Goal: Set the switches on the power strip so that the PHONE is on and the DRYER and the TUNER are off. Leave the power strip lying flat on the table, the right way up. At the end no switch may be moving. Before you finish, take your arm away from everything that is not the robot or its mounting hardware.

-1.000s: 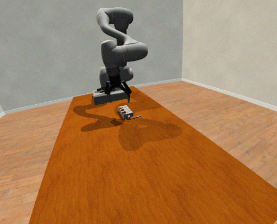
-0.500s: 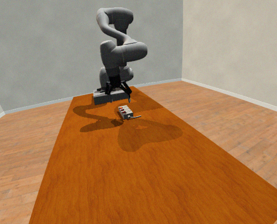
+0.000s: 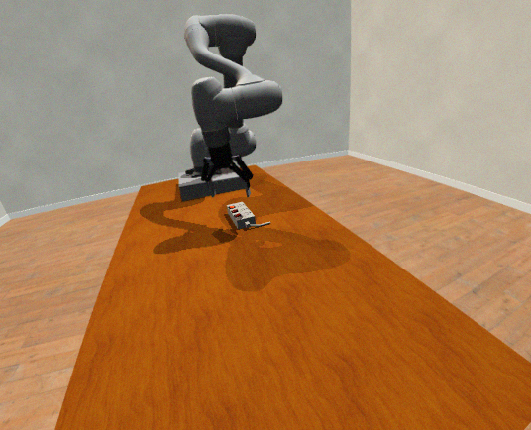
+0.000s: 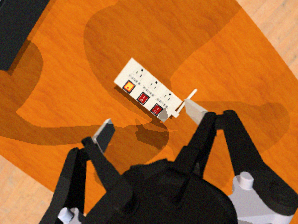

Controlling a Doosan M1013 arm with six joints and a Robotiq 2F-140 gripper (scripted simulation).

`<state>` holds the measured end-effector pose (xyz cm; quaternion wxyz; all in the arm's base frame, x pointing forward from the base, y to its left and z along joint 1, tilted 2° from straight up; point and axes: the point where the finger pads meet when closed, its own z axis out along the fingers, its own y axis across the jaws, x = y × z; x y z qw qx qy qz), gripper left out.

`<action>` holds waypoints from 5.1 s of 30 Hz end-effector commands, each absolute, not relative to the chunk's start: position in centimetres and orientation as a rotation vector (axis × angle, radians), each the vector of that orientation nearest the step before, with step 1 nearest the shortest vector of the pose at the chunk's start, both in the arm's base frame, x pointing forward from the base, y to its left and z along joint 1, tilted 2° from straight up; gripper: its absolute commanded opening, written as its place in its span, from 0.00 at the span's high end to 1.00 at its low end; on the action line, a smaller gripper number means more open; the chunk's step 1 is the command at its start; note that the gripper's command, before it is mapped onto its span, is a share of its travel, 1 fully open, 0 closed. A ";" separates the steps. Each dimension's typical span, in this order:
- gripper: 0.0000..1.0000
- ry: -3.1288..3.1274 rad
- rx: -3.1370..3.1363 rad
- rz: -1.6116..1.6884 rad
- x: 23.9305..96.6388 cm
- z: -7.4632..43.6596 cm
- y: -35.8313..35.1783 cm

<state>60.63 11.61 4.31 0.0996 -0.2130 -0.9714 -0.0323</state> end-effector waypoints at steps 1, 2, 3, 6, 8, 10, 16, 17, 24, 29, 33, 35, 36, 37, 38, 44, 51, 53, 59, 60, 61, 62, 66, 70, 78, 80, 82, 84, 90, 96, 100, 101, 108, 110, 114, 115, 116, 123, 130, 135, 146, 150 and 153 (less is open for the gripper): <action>0.00 -2.869 -0.627 -0.103 60.7 4.3 11.6; 0.00 -2.869 -0.627 -0.103 60.7 4.3 11.6; 0.00 -2.869 -0.627 -0.103 60.7 4.3 11.6; 0.00 -2.869 -0.627 -0.103 60.7 4.3 11.6; 0.00 -2.869 -0.627 -0.103 60.7 4.3 11.6; 0.00 -2.869 -0.627 -0.103 60.7 4.3 11.6; 0.00 -2.869 -0.627 -0.103 60.7 4.3 11.6; 0.00 -2.869 -0.627 -0.103 60.7 4.3 11.6; 0.00 -2.869 -0.627 -0.103 60.7 4.3 11.6; 0.00 -2.869 -0.627 -0.103 60.7 4.3 11.6; 0.00 -2.869 -0.627 -0.103 60.7 4.3 11.6; 0.00 -2.869 -0.627 -0.103 60.7 4.3 11.6; 0.00 -2.869 -0.627 -0.103 60.7 4.3 11.6; 0.00 -2.869 -0.627 -0.103 60.7 4.3 11.6; 0.00 -2.869 -0.627 -0.103 60.7 4.3 11.6; 0.00 -2.941 -0.459 -0.086 60.1 5.4 12.8; 0.00 -3.099 0.225 -0.026 57.8 9.2 17.2; 0.00 -3.100 0.236 -0.025 57.8 9.3 17.3; 0.00 -3.100 0.236 -0.025 57.8 9.3 17.3; 0.00 -3.100 0.236 -0.025 57.8 9.3 17.3; 0.00 -3.100 0.236 -0.025 57.8 9.3 17.3; 0.00 -3.100 0.236 -0.025 57.8 9.3 17.3; 0.00 -3.100 0.236 -0.025 57.8 9.3 17.3; 0.00 -3.100 0.236 -0.025 57.8 9.3 17.3; 0.00 -3.099 0.278 -0.030 54.3 5.2 12.0; 0.00 -3.098 0.285 -0.031 53.6 4.6 11.2; 0.00 -3.098 0.289 -0.031 53.2 4.2 10.7; 1.00 -3.098 0.289 -0.031 53.2 4.2 10.7; 1.00 -3.098 0.289 -0.031 53.2 4.2 10.7; 1.00 -3.098 0.289 -0.031 53.2 4.2 10.7; 1.00 -3.098 0.289 -0.031 53.2 4.2 10.7; 1.00 -3.098 0.289 -0.031 53.2 4.2 10.7; 1.00 -3.098 0.289 -0.031 53.2 4.2 10.7; 1.00 -3.098 0.289 -0.031 53.2 4.2 10.7; 1.00 -3.098 0.289 -0.031 53.2 4.2 10.7; 1.00 -3.098 0.289 -0.031 53.2 4.2 10.7; 1.00 -3.098 0.289 -0.031 53.2 4.2 10.7; 1.00 -3.098 0.289 -0.031 53.2 4.2 10.7; 1.00 -3.098 0.289 -0.031 53.2 4.0 10.7; 1.00 -3.098 0.289 -0.031 53.2 3.6 10.8; 1.00 -3.098 0.289 -0.031 53.2 2.4 10.8; 1.00 -3.098 0.289 -0.031 53.2 2.0 10.8; 1.00 -3.098 0.289 -0.031 53.1 1.6 10.8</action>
